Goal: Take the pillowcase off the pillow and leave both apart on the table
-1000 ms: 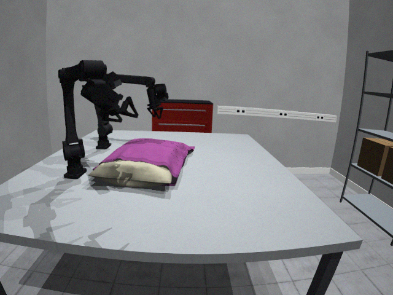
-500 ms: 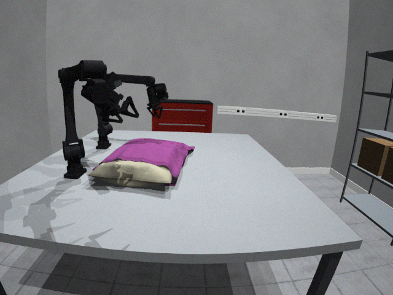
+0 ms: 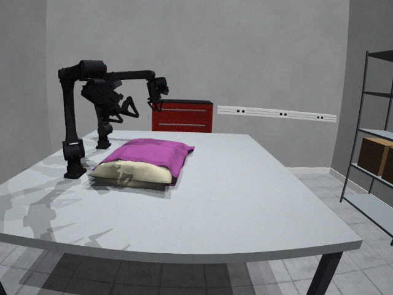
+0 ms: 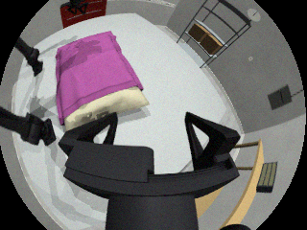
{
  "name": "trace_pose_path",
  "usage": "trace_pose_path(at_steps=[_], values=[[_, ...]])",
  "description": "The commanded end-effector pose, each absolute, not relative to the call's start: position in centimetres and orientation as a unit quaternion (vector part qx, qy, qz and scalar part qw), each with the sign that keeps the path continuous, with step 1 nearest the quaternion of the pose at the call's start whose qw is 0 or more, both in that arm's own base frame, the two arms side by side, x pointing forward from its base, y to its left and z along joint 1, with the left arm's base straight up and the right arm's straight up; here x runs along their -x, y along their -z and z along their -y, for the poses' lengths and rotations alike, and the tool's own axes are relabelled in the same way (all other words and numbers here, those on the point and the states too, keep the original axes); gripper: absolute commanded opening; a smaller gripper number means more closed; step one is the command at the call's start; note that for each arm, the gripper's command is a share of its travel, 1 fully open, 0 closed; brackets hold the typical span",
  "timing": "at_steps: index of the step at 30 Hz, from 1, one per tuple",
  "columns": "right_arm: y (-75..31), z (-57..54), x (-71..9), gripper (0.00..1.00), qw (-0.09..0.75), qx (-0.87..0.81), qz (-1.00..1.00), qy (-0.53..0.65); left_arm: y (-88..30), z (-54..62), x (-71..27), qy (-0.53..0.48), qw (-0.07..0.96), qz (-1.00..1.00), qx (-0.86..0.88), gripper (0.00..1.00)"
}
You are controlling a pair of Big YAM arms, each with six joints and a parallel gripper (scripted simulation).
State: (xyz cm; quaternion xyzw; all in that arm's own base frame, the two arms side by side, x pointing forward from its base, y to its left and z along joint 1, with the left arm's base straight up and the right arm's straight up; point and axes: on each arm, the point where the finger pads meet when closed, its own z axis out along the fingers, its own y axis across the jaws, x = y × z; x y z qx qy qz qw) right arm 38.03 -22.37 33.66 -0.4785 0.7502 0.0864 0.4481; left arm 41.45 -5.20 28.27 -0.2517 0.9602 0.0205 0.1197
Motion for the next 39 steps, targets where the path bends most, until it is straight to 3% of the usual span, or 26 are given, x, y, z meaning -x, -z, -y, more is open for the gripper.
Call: trace_pose_path(at_steps=[1, 28, 39], values=[[-35.6, 22.8, -38.5, 1.0, 0.453, 0.486, -0.745, -0.062, -31.6, 5.4, -42.8, -0.01, 0.143, -0.957, 0.252, 1.0], [-35.6, 22.8, -38.5, 1.0, 0.453, 0.486, -0.745, -0.062, -38.6, 5.4, -42.5, -0.01, 0.143, -0.957, 0.252, 1.0], [-36.0, 21.8, -38.6, 1.0, 0.452, 0.495, -0.74, -0.058, -35.9, 4.9, -41.9, -0.02, 0.123, -0.96, 0.251, 1.0]])
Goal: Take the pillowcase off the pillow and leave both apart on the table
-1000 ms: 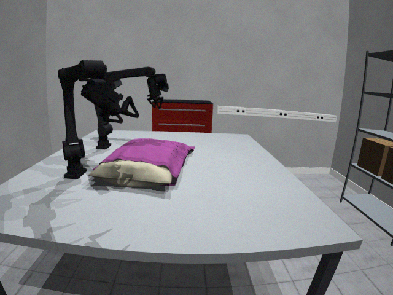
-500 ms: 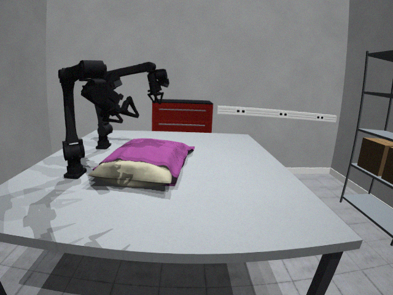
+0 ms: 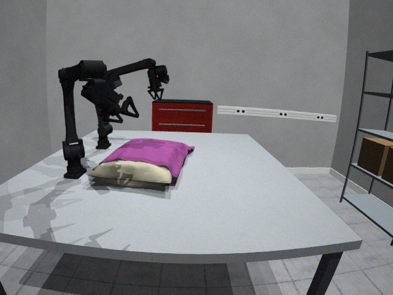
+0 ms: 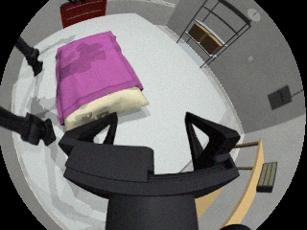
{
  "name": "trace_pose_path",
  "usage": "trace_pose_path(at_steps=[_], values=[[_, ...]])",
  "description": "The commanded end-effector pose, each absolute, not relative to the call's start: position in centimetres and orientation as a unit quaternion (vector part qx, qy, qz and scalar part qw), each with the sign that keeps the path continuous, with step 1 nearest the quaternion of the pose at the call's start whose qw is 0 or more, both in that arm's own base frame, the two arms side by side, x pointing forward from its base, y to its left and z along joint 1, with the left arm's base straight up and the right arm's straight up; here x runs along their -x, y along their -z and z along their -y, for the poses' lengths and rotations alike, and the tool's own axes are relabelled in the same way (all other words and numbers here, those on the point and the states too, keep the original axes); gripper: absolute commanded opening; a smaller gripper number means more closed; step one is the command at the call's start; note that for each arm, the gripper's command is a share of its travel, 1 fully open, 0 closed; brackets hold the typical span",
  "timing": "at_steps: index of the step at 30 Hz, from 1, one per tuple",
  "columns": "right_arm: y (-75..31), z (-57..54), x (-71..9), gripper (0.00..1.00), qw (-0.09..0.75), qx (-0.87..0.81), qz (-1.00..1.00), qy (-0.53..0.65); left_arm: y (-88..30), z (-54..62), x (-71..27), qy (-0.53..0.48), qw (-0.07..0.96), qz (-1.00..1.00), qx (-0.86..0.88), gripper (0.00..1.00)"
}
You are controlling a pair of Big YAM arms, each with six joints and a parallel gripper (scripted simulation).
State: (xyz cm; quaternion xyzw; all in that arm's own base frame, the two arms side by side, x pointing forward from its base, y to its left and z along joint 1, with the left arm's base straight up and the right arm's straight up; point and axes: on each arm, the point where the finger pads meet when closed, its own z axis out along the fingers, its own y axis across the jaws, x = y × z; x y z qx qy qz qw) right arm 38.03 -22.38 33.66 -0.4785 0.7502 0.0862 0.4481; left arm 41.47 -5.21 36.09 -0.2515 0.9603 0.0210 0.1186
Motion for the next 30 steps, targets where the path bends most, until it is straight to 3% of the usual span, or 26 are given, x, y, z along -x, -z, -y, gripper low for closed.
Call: trace_pose_path(at_steps=[1, 30], values=[[-35.6, 21.6, -38.6, 1.0, 0.45, 0.492, -0.743, -0.063, -36.5, 4.7, -41.7, -0.017, 0.13, -0.959, 0.253, 1.0], [-34.1, 18.2, -43.4, 1.0, 0.395, 0.436, -0.808, -0.013, -37.8, 4.1, -46.7, 0.037, 0.275, -0.941, 0.193, 1.0]])
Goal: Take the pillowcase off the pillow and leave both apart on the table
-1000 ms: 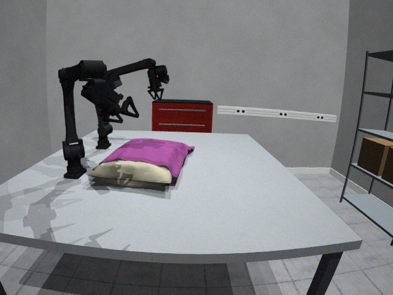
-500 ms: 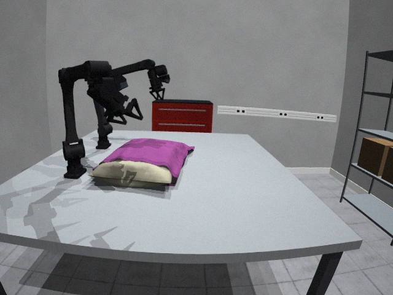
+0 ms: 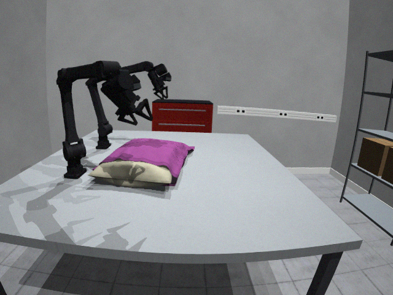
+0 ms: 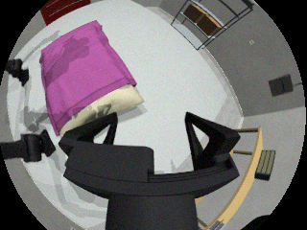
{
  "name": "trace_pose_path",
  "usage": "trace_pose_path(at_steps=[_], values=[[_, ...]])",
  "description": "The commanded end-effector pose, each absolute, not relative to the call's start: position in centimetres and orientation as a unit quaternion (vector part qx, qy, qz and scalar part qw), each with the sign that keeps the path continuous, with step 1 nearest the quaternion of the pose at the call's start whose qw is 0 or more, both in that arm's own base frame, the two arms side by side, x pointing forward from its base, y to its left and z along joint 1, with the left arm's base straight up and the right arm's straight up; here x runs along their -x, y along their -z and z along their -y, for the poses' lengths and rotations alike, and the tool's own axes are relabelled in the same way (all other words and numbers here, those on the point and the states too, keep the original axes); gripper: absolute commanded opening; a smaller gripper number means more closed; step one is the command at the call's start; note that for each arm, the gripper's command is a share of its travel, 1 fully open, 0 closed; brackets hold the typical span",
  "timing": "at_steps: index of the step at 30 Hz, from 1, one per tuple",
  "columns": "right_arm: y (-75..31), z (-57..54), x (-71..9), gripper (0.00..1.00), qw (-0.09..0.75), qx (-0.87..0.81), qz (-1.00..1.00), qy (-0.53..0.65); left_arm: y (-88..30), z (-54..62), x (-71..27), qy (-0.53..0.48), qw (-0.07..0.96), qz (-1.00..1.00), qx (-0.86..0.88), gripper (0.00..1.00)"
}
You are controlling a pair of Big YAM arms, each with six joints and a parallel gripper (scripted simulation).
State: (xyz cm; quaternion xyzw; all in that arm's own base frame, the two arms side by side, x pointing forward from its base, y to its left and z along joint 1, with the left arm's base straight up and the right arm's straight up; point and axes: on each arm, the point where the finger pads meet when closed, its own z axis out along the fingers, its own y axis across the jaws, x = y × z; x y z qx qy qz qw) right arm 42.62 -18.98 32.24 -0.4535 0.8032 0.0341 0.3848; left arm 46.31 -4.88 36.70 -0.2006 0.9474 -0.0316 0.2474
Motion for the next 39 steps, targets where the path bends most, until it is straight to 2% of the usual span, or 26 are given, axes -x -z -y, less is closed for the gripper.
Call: trace_pose_path(at_steps=[1, 16, 32, 39], values=[[-34.1, 17.8, -43.7, 1.0, 0.395, 0.434, -0.81, -0.009, -37.9, 4.0, -46.9, 0.038, 0.283, -0.939, 0.19, 1.0], [-35.2, 15.3, -47.2, 1.0, 0.407, 0.377, -0.831, 0.046, -39.3, 3.4, -49.6, 0.055, 0.375, -0.913, 0.151, 1.0], [-37.6, 13.2, -50.6, 1.0, 0.456, 0.291, -0.835, 0.095, -41.8, 3.7, -52.4, 0.064, 0.469, -0.875, 0.103, 1.0], [-40.1, 9.6, -51.6, 1.0, 0.503, 0.251, -0.821, 0.096, -43.2, 1.9, -52.2, 0.053, 0.519, -0.848, 0.088, 1.0]])
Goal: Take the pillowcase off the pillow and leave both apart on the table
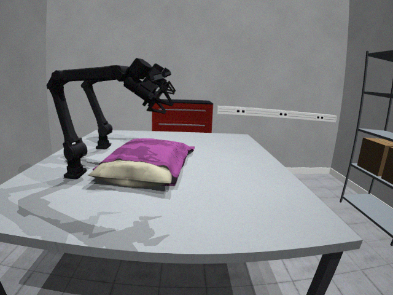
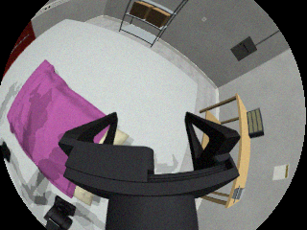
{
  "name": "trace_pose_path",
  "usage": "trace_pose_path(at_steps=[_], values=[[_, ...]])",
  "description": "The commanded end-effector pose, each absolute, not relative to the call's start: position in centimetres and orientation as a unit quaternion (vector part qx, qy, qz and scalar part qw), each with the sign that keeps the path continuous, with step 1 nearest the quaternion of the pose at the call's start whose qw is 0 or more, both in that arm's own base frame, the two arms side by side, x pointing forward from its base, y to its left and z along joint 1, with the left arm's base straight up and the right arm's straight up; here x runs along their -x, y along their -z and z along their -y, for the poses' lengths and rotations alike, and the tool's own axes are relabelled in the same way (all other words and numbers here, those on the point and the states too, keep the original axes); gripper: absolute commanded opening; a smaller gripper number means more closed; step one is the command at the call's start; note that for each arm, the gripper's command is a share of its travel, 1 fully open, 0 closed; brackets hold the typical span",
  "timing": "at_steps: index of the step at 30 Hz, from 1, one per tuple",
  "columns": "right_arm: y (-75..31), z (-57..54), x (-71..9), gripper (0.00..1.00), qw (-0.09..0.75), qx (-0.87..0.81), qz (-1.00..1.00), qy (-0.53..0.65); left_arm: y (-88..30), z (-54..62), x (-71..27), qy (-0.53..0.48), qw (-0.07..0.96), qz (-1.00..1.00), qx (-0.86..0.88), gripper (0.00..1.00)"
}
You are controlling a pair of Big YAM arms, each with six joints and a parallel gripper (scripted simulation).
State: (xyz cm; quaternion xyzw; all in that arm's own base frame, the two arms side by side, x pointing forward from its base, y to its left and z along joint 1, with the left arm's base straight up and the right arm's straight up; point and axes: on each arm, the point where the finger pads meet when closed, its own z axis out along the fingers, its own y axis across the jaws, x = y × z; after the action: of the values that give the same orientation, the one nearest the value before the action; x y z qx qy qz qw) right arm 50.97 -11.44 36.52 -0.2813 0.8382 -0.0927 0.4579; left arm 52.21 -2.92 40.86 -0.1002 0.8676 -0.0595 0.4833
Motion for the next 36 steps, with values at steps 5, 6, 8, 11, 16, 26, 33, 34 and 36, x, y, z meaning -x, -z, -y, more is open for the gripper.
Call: trace_pose_path(at_steps=[5, 6, 8, 11, 16, 26, 33, 34, 36], values=[[-41.6, 8.2, -52.2, 1.0, 0.537, 0.211, -0.811, 0.097, -44.3, 1.6, -52.5, 0.048, 0.554, -0.828, 0.072, 1.0], [-42.0, 7.8, -52.3, 1.0, 0.544, 0.203, -0.808, 0.096, -44.5, 1.5, -52.5, 0.047, 0.56, -0.824, 0.069, 1.0], [-42.3, 7.5, -52.4, 1.0, 0.551, 0.195, -0.806, 0.095, -44.8, 1.4, -52.5, 0.045, 0.567, -0.82, 0.066, 1.0], [-42.5, 7.2, -52.5, 1.0, 0.556, 0.194, -0.803, 0.098, -43.3, 1.4, -53.5, 0.046, 0.559, -0.825, 0.068, 1.0], [-44.6, 5.4, -52.7, 1.0, 0.596, 0.149, -0.785, 0.082, -46.1, 0.9, -52.6, 0.036, 0.605, -0.794, 0.05, 1.0], [-47.6, 2.8, -52.6, 1.0, 0.655, 0.08, -0.749, 0.05, -48.1, 0.3, -52.4, 0.019, 0.655, -0.755, 0.026, 1.0], [-50.3, 0.7, -51.9, 1.0, 0.7, 0.029, -0.714, 0.011, -49.5, -0.3, -52.0, 0.003, 0.69, -0.723, 0.01, 1.0], [-50.7, 0.4, -51.7, 1.0, 0.707, 0.021, -0.707, 0.004, -49.8, -0.3, -51.9, 0.001, 0.696, -0.718, 0.008, 1.0], [-51.1, -0.1, -51.5, 1.0, 0.717, 0.003, -0.697, -0.009, -50.2, -0.5, -51.7, -0.005, 0.707, -0.707, 0.002, 1.0]])
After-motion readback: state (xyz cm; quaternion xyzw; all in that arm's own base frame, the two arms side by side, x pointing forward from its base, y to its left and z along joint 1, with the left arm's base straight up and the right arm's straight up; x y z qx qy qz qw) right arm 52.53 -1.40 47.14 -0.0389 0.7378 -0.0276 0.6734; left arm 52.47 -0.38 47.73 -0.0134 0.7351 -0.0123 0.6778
